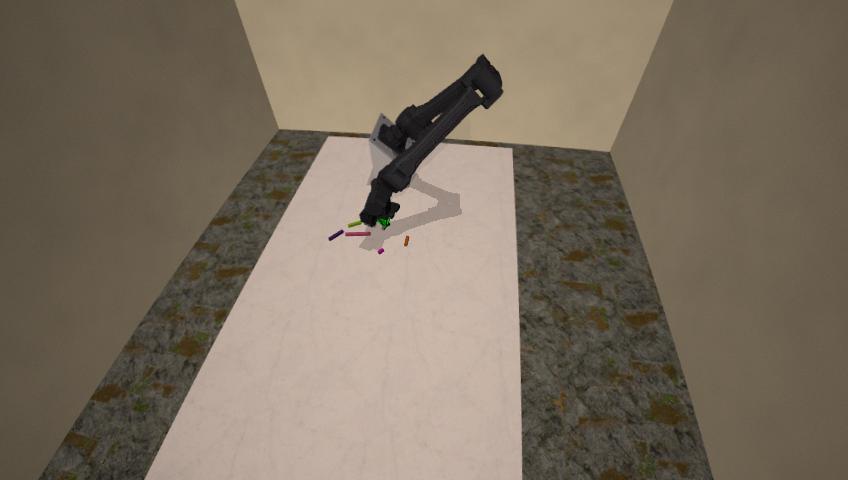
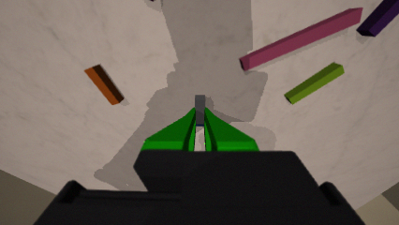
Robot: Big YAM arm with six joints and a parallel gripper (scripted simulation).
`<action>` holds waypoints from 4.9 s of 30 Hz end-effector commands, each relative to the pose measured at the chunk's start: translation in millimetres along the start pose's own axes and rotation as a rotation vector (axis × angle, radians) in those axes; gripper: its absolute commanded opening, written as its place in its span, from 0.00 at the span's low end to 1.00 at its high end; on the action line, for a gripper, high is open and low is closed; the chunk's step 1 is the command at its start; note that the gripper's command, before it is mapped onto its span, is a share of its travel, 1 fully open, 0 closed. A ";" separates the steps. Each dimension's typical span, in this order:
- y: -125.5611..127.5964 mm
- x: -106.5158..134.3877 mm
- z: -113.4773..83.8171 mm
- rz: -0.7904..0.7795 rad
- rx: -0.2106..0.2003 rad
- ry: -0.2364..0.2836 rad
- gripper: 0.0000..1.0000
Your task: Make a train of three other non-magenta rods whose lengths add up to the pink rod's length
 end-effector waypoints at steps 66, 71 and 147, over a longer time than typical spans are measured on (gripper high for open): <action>2.4 -6.1 -6.0 0.000 -0.010 -0.019 0.04; 2.6 -6.4 -6.0 -0.001 -0.010 -0.019 0.04; 0.4 0.7 9.8 0.002 -0.005 -0.006 0.04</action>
Point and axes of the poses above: the point where the finger pads meet when closed, its own z axis out along the fingers, its own y axis across the jaws, x = y × z, the point moved 9 cm from there along -z, back along the fingers, and after that the axes turned 5 degrees about z, right-handed, at the moved point
